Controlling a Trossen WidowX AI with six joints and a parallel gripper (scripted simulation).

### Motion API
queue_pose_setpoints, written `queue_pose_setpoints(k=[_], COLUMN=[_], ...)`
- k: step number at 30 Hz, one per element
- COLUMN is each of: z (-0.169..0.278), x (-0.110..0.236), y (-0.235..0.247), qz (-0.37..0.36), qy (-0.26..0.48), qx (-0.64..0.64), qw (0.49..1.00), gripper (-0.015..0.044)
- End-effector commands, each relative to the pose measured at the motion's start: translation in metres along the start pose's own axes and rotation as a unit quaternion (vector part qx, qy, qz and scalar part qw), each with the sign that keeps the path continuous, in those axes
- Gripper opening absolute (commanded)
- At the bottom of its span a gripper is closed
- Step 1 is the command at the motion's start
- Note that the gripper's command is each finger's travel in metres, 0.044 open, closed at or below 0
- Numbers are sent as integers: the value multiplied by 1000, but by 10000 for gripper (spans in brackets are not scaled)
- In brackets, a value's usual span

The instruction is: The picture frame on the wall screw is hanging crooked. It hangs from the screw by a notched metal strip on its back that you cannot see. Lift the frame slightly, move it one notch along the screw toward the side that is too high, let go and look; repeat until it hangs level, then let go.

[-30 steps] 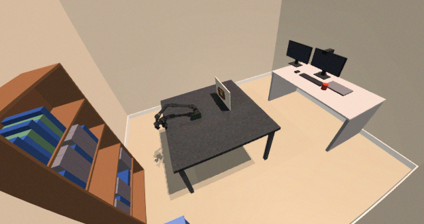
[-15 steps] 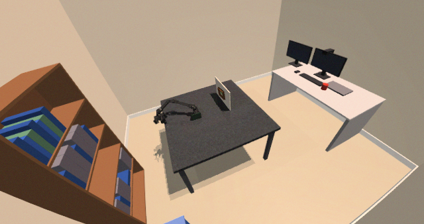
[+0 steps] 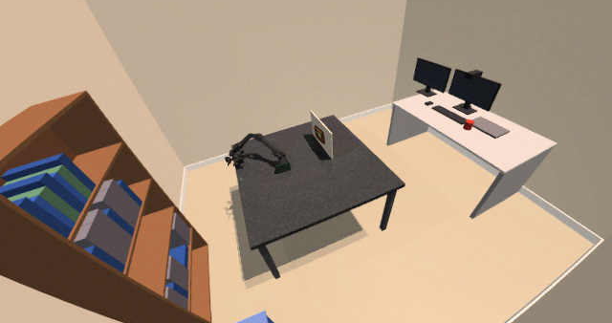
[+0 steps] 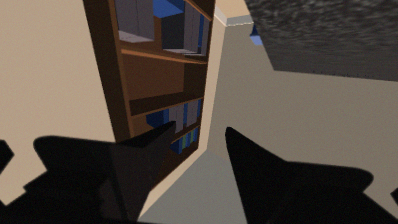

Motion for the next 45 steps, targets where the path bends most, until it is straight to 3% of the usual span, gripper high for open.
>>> queue_pose_setpoints(k=[1, 4, 10, 13, 24, 30, 35, 45], z=[-3, 11, -6, 2, -7, 11, 40, 111], x=[30, 36, 132, 159, 317, 375, 406, 413], y=[3, -1, -16, -20, -122, -196, -265, -385], qz=[-32, -31, -121, -137, -301, -381, -444, -530], qy=[-49, -68, -160, -214, -393, -484, -558, -671], qx=[42, 95, 50, 82, -66, -145, -212, -318], qw=[997, 993, 978, 964, 866, 774, 669, 410], gripper=[260, 260, 260, 260, 260, 260, 260, 260])
Point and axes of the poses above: the point midway between the two fingers, 35 mm back from their tips, its own x axis back along the fingers, its own y axis across the jaws, z = x × y, the point moved 4 cm from there along x, back along the fingers, and after that the axes turned 9 degrees about x, right-handed, at the moved point
